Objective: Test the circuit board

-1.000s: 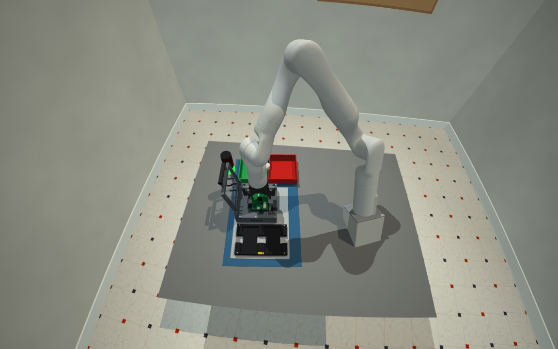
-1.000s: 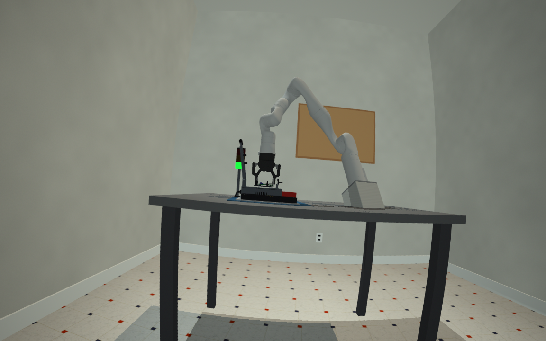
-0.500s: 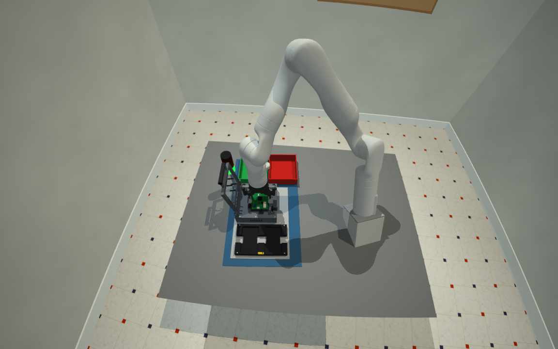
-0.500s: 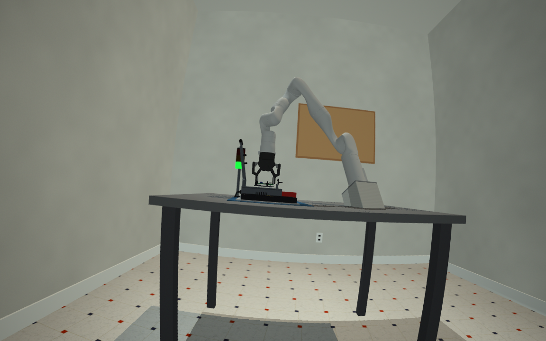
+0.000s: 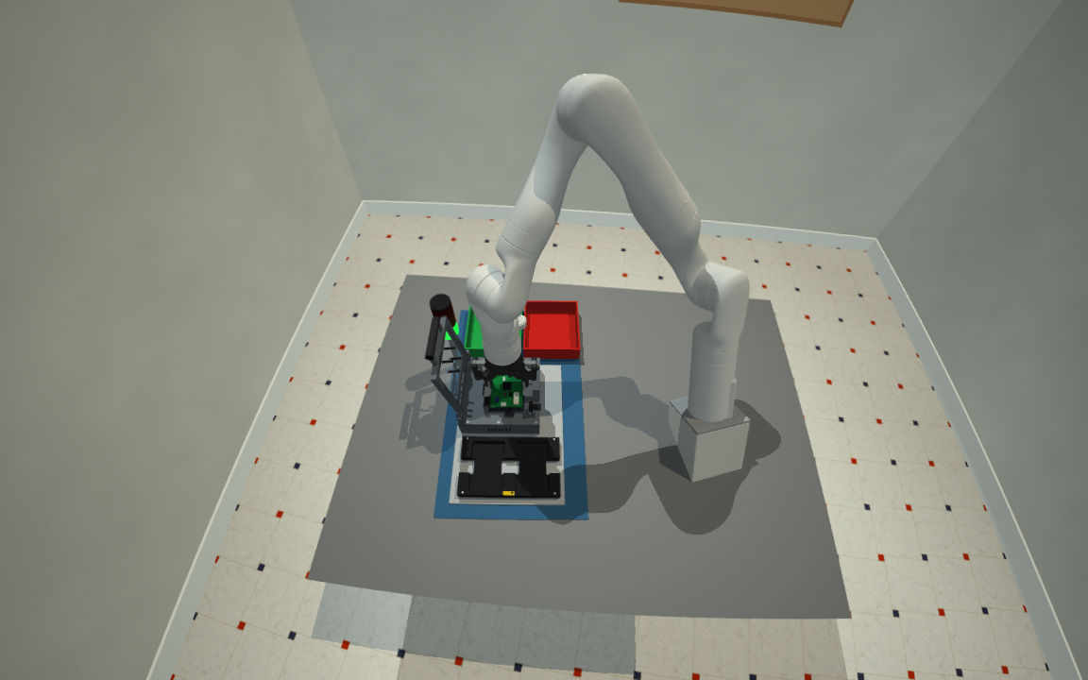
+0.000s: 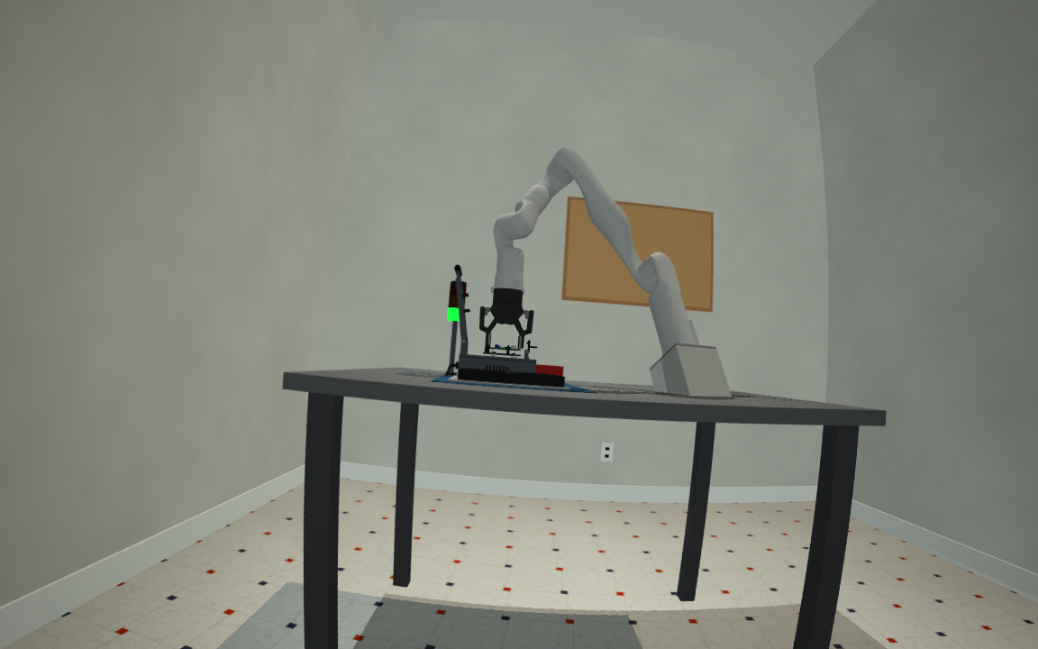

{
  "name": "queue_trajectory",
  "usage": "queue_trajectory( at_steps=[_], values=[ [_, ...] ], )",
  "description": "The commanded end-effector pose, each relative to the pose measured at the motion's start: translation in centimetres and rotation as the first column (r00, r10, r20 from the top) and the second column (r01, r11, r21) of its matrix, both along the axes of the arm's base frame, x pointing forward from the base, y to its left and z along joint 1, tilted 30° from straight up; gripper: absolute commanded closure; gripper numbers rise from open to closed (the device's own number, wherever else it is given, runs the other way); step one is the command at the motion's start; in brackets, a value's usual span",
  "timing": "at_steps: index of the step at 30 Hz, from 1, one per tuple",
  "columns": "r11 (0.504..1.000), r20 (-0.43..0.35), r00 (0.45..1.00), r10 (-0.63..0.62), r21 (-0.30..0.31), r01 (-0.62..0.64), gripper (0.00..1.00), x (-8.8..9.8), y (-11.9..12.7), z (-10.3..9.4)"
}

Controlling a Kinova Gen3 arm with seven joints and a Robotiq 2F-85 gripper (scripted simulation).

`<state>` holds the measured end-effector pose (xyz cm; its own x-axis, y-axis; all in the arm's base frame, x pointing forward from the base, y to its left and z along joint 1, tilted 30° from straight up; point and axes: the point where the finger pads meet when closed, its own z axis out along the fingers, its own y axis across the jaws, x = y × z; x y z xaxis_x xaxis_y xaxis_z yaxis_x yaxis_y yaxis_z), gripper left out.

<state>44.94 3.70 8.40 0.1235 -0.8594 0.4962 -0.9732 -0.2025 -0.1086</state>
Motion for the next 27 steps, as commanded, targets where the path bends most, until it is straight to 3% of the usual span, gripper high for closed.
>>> queue_trajectory(
  at_steps=[1, 27],
  values=[
    [1.0, 0.002, 1.0, 0.001, 0.002, -0.001, 0.23, 0.05, 0.11, 0.11],
    [1.0, 0.002, 1.0, 0.001, 0.002, -0.001, 0.23, -0.07, 0.39, 0.62]
  ],
)
